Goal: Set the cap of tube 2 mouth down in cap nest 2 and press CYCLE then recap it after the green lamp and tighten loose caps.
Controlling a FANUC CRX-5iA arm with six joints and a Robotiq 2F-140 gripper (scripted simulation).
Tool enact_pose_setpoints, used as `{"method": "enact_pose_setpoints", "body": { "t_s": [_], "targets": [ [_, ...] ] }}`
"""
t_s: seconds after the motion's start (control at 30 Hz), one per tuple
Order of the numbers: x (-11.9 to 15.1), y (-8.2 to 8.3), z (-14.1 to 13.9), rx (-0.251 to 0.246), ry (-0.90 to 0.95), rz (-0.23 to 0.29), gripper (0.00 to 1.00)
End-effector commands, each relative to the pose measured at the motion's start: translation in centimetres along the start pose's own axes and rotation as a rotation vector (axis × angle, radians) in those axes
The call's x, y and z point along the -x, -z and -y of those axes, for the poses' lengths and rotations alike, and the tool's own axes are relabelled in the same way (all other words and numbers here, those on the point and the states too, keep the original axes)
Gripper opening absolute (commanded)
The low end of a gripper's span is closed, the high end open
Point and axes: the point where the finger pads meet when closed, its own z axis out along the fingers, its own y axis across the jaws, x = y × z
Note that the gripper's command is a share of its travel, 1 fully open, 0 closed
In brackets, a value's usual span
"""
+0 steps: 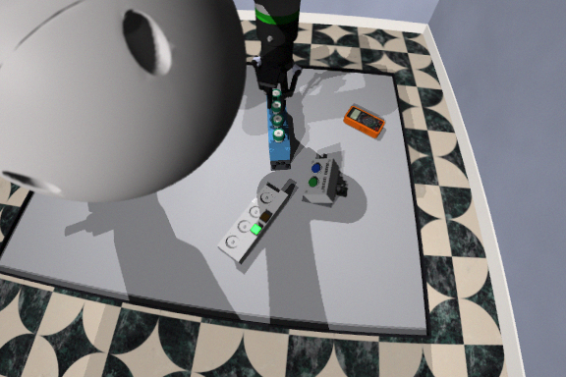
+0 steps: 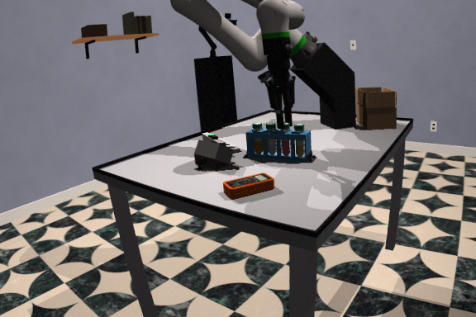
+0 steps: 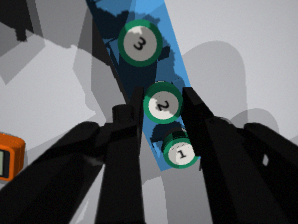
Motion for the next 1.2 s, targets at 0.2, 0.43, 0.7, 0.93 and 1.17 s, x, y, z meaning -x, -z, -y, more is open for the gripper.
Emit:
{"method": "enact_pose_setpoints", "body": {
  "t_s": [0.2, 0.43, 0.7, 0.93, 1.17],
  "targets": [
    [0.03, 0.02, -0.02, -0.037, -0.153, -0.005, 0.41],
    [0.03, 0.02, -0.02, -0.037, -0.153, -0.005, 0.41],
    [0.03, -0.02, -0.02, -0.037, 0.097, -0.010, 0.41],
    [0.03, -0.03, -0.03, -0.036, 0.404, -0.016, 0.41],
    [0.03, -0.02, -0.02, -0.035, 0.699, -0.021, 0.41]
  ]
}}
